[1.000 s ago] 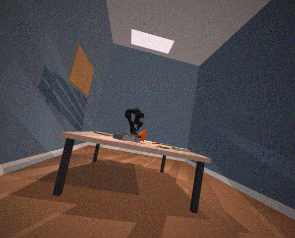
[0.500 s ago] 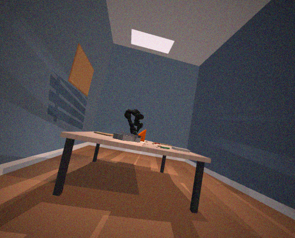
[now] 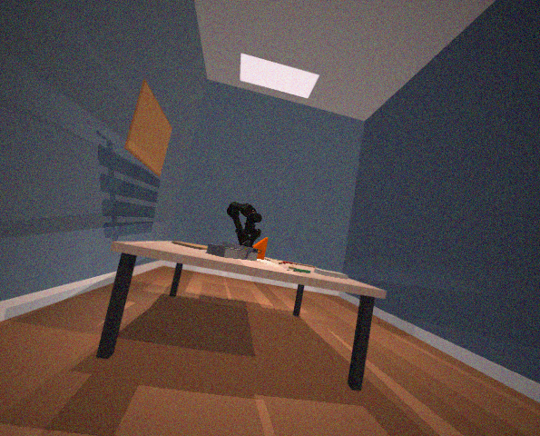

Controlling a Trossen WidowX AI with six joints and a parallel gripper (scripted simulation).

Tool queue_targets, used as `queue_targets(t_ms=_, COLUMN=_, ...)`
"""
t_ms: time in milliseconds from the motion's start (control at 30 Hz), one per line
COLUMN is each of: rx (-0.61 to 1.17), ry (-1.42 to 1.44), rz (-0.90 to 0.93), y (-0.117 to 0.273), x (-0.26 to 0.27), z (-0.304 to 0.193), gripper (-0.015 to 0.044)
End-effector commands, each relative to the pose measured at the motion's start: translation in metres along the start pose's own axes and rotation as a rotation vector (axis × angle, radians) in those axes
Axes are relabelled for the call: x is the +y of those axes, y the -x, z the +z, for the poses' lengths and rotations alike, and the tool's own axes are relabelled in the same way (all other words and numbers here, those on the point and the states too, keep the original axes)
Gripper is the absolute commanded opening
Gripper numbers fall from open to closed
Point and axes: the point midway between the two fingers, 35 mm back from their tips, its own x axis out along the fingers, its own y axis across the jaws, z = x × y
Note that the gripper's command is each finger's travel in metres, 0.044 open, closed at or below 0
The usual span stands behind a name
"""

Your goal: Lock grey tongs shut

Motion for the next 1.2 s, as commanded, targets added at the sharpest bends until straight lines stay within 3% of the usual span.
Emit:
queue_targets(t_ms=0, rx=0.002, ry=0.008, rz=-0.005, y=-0.006, x=0.000, z=-0.001, gripper=0.0440)
queue_targets(t_ms=1100, rx=0.007, ry=0.007, rz=-0.010, y=-0.057, x=0.001, z=-0.005, gripper=0.0440)
queue_targets(t_ms=1167, rx=0.004, ry=-0.001, rz=-0.004, y=-0.054, x=0.001, z=-0.004, gripper=0.0387)
